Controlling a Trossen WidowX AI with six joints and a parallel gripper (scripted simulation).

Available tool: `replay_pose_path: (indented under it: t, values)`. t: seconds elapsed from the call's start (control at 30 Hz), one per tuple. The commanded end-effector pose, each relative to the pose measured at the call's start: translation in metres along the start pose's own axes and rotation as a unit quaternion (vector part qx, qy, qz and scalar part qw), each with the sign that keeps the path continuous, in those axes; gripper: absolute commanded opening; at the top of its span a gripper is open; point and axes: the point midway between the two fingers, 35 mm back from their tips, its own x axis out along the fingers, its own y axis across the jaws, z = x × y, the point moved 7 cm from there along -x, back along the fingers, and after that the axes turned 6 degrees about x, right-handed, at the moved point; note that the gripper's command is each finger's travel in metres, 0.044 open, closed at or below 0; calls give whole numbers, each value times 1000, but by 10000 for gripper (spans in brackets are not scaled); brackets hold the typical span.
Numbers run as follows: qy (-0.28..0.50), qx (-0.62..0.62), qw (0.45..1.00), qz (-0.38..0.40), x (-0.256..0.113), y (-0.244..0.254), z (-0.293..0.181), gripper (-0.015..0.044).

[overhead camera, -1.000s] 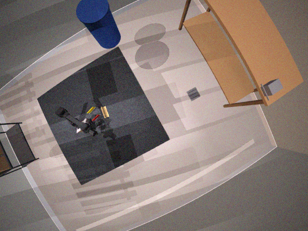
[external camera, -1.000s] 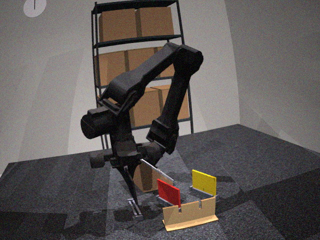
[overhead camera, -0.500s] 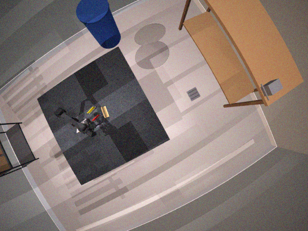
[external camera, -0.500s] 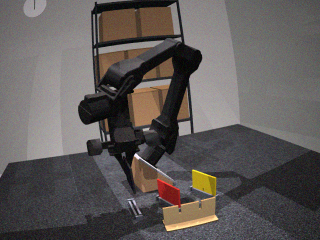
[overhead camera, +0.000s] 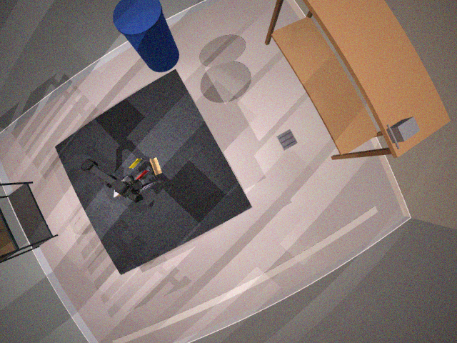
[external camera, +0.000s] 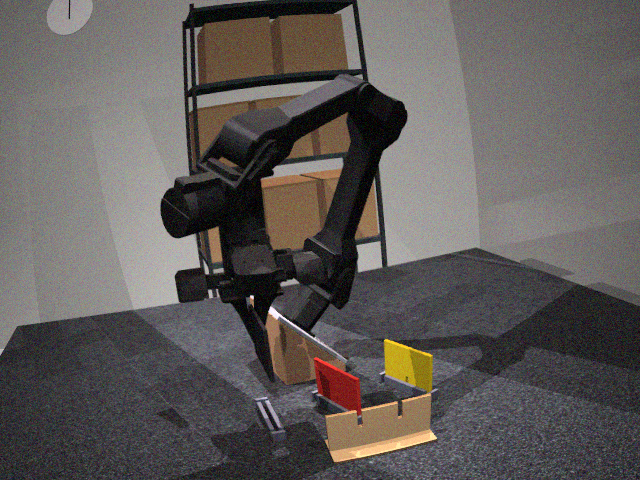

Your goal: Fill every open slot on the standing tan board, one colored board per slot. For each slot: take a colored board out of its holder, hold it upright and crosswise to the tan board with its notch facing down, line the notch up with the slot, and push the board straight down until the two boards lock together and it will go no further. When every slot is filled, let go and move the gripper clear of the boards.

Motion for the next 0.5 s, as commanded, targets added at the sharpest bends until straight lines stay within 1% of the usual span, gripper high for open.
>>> replay_pose_path:
  t: [0.0,0.47]
  values:
    - [-3,1,1000,-4,-3,4,7,0]
    - [1,0,1000,-8,-4,19,26,0]
